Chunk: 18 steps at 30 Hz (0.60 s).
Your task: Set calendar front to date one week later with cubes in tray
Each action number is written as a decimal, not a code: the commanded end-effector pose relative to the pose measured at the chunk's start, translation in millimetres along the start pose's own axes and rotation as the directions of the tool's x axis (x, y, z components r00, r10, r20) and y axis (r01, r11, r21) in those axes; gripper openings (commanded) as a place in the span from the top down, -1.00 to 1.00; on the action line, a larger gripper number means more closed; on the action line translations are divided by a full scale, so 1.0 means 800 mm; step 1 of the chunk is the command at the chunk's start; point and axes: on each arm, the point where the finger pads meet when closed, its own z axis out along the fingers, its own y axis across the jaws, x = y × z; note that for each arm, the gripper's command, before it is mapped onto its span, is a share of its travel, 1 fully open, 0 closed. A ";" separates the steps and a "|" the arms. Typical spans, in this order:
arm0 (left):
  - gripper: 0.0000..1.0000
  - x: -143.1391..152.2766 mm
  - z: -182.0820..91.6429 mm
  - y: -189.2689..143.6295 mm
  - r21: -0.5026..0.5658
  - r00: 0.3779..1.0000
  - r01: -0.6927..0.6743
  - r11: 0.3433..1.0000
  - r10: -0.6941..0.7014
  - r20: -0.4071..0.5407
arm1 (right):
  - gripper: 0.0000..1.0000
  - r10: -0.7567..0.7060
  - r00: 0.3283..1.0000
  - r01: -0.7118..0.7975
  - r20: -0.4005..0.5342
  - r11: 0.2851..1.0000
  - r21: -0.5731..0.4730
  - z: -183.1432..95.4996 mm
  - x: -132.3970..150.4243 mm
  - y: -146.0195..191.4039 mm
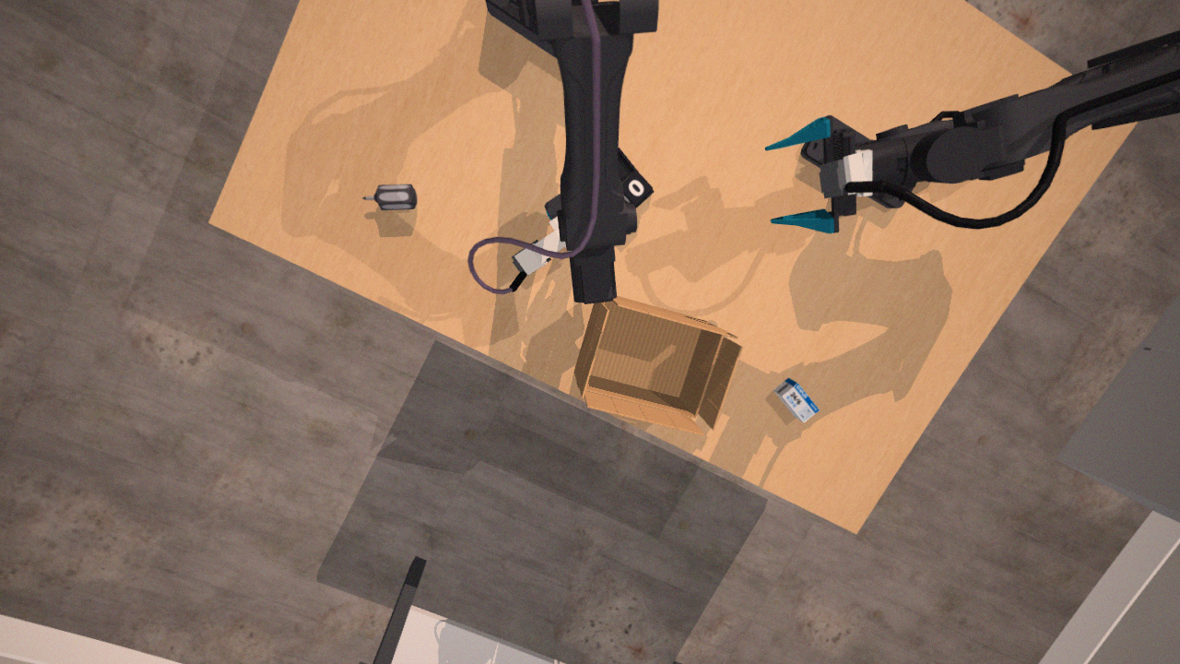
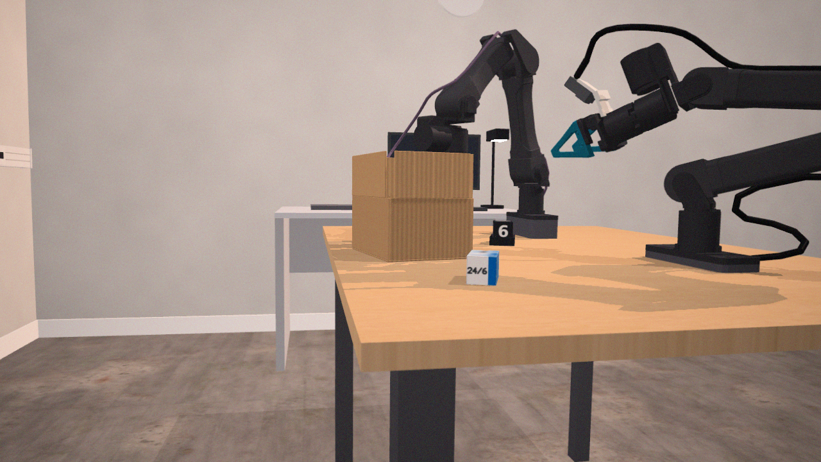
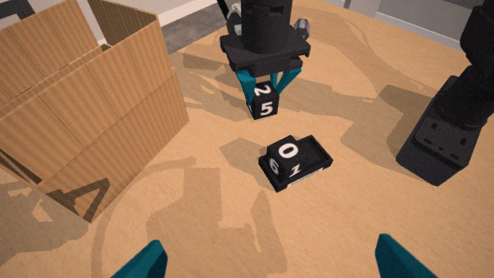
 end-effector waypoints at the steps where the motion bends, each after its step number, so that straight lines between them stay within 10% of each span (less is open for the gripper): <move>1: -1.00 -0.008 0.001 0.000 0.001 1.000 -0.003 1.000 0.003 0.018 | 0.29 -0.013 1.000 0.014 0.026 1.000 -0.026 -0.002 -0.026 0.017; 18: -1.00 -0.008 0.001 0.000 0.001 1.000 -0.003 1.000 0.003 0.018 | 0.29 0.019 1.000 -0.019 0.014 1.000 -0.013 0.004 -0.055 0.024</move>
